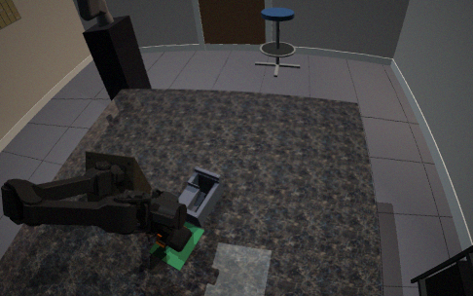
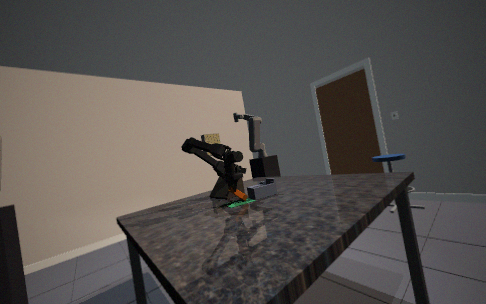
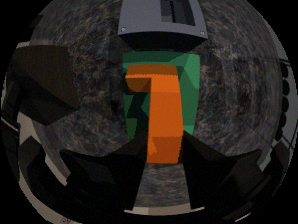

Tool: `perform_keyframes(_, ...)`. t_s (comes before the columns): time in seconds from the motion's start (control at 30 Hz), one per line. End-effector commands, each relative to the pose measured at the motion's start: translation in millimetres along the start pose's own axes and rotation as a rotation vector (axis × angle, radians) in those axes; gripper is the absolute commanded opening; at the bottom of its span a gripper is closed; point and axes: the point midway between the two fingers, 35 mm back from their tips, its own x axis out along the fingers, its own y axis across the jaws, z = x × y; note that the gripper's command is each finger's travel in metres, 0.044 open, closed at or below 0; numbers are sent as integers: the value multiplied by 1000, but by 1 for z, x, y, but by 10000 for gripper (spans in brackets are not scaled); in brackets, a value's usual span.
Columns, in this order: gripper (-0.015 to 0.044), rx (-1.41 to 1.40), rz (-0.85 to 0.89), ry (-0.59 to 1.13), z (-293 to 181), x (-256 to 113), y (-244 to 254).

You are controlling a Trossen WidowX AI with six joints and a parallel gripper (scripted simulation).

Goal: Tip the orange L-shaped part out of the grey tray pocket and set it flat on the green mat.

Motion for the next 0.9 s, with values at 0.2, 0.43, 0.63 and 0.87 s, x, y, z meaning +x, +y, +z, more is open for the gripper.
perform_keyframes(0.2, 341, -2, 2, -9, 3, -21, -2)
perform_keyframes(0.43, 400, -9, 3, 1, 1, -90, 1)
perform_keyframes(0.63, 400, -18, -6, 0, 3, -85, 0)
perform_keyframes(0.87, 400, -18, -6, 0, 3, -85, 0)
